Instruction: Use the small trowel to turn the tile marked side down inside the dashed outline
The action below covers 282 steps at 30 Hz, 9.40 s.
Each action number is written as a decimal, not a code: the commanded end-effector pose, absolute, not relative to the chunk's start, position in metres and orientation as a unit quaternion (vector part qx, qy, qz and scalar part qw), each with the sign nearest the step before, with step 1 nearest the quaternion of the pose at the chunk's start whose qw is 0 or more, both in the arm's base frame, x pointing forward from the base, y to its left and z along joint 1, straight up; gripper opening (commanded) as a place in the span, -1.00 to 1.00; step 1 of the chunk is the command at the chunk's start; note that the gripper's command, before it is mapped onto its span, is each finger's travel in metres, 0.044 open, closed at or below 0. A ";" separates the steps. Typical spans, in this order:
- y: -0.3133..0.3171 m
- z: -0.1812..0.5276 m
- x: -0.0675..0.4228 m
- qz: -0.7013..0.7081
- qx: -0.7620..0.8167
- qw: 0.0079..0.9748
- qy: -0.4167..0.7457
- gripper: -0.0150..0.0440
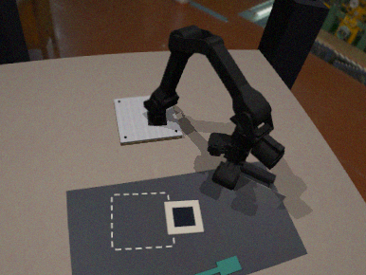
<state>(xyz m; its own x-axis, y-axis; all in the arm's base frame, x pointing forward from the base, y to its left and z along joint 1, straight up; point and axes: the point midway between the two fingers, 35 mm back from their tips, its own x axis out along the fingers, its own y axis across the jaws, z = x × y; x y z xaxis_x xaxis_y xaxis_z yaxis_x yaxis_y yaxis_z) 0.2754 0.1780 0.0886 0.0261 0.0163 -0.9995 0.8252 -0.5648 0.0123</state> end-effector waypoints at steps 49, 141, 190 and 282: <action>0.153 0.108 0.306 -0.614 0.639 0.331 0.325 -0.49; 0.229 0.111 0.345 -0.622 0.645 0.314 0.313 0.42; 0.228 0.094 0.345 -0.579 0.601 0.391 0.388 -0.05; 0.234 0.131 0.341 -0.136 0.177 0.805 0.550 0.53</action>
<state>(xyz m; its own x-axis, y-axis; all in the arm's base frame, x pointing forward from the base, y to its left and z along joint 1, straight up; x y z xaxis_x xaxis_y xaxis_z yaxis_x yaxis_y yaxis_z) 0.3426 0.2341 0.1337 0.3376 -0.0177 -0.9411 0.4897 0.8571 0.1596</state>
